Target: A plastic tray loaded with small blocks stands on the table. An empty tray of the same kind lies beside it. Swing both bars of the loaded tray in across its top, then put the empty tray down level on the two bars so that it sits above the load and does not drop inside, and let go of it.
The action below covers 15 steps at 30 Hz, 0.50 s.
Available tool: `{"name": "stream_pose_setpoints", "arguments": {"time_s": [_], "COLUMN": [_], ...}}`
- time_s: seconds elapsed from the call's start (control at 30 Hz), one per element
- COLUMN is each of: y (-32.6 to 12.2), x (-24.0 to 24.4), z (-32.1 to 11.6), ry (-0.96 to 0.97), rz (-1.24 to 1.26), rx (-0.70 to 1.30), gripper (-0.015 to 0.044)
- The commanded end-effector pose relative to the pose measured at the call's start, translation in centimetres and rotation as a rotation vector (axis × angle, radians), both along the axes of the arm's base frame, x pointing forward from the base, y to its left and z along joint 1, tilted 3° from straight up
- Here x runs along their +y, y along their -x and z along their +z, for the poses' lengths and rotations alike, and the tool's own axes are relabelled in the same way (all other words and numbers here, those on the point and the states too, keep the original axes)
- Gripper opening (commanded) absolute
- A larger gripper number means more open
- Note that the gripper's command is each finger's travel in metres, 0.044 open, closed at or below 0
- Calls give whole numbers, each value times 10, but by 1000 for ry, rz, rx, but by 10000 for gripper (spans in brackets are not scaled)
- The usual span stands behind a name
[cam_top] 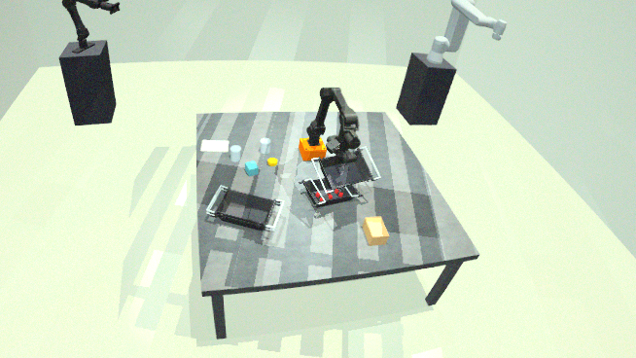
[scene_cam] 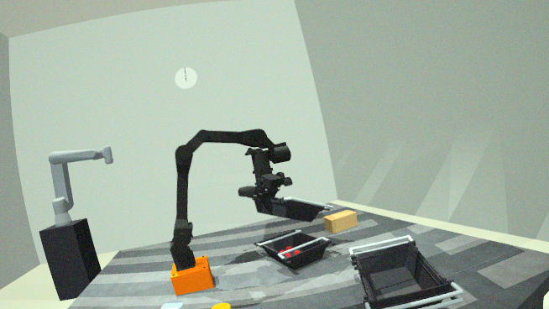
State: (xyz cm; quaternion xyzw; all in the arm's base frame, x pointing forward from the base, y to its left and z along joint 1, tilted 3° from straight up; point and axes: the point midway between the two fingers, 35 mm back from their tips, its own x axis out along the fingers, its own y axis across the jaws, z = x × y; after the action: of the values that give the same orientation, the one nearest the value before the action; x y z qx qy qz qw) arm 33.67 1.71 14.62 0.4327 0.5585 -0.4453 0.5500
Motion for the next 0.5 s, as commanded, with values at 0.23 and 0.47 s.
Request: {"name": "stream_pose_setpoints", "arguments": {"time_s": [0.23,0.47], "y": [-2,-2], "x": [-34,-34], "z": [2,2], "ry": [5,5], "rz": [-89,-89], "rx": [-7,-7], "gripper": [0,0]}}
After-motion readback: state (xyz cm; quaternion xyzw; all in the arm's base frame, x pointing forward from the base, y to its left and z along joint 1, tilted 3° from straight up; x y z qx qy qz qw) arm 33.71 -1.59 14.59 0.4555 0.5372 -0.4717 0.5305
